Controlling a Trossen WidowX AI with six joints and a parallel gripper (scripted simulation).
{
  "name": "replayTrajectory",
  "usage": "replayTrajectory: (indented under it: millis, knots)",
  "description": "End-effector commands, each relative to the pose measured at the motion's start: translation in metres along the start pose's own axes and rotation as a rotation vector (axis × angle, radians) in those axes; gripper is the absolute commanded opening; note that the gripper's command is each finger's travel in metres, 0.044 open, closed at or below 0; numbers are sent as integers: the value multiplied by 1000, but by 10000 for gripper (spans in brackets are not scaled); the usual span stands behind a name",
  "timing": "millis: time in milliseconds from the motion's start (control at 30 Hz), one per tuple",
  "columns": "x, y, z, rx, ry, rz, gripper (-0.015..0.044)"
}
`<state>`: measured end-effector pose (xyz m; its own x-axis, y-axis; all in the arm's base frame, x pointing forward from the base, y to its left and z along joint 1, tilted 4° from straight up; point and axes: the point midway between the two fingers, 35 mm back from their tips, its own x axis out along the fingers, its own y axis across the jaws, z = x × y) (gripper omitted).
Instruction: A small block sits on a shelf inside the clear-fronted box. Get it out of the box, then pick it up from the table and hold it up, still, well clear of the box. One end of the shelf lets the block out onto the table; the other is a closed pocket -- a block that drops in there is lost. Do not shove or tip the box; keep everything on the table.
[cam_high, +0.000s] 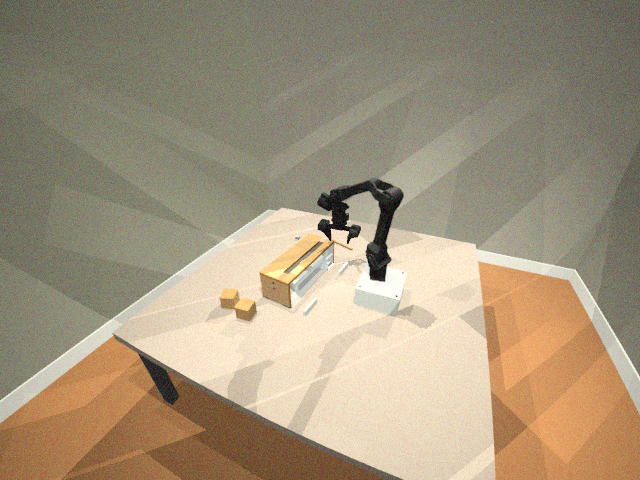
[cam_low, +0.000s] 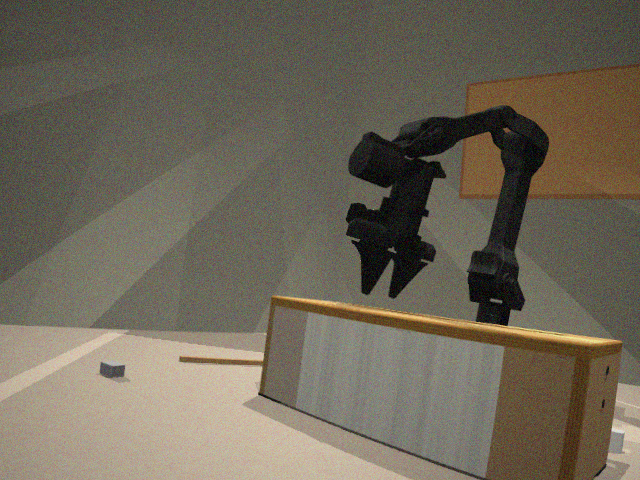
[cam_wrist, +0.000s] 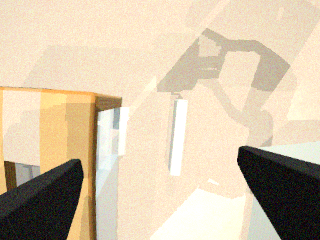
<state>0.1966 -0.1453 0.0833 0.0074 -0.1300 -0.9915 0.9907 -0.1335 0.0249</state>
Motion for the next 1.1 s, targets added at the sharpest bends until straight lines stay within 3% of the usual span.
replayTrajectory:
  millis: [0,133,1067]
  knots:
    - [-18,44,-66,98,376,31,400]
    - [-30,59,-95,145,538,7,400]
    - [-7,60,-102,146,541,6,400]
